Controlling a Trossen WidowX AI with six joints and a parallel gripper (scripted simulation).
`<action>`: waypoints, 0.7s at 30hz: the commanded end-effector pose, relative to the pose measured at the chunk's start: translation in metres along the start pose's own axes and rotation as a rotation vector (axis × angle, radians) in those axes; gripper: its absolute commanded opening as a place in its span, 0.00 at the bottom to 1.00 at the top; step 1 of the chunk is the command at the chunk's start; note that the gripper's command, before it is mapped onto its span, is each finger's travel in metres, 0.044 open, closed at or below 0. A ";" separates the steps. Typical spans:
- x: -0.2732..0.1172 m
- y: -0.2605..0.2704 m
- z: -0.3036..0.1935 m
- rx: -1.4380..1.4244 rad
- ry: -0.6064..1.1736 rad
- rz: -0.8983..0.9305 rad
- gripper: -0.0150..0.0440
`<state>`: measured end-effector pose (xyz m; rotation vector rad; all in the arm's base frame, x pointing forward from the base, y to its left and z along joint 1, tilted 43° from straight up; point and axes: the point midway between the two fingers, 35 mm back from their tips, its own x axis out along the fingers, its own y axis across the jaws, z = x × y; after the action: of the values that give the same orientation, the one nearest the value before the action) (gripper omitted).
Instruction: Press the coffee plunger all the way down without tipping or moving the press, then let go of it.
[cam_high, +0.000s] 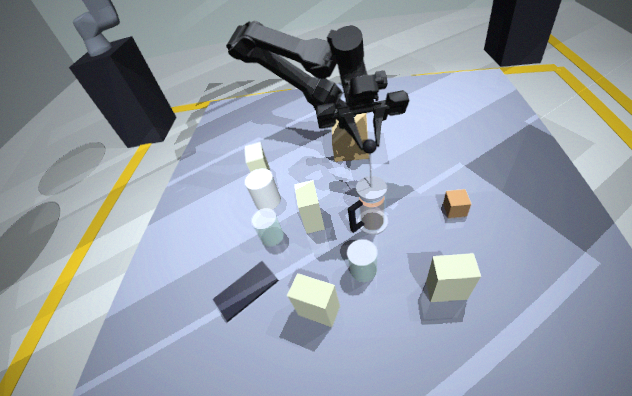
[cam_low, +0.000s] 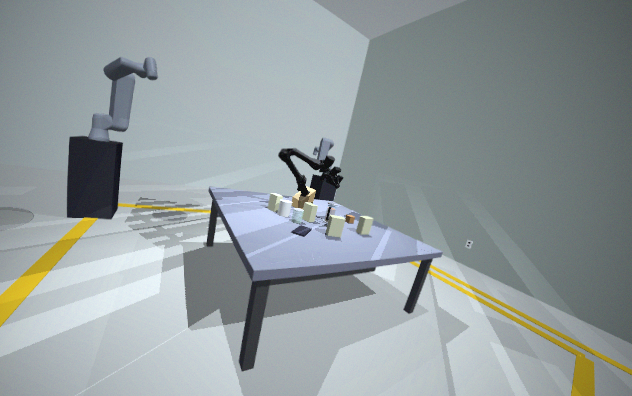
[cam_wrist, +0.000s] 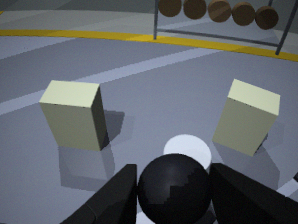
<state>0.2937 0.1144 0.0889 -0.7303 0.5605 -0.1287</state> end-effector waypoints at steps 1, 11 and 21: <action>0.002 0.001 -0.002 -0.003 0.000 0.001 0.46; 0.013 0.004 -0.013 -0.001 0.003 0.004 0.46; 0.024 0.006 -0.026 -0.001 0.006 0.005 0.46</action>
<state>0.3048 0.1081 0.0767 -0.7103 0.5242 -0.1256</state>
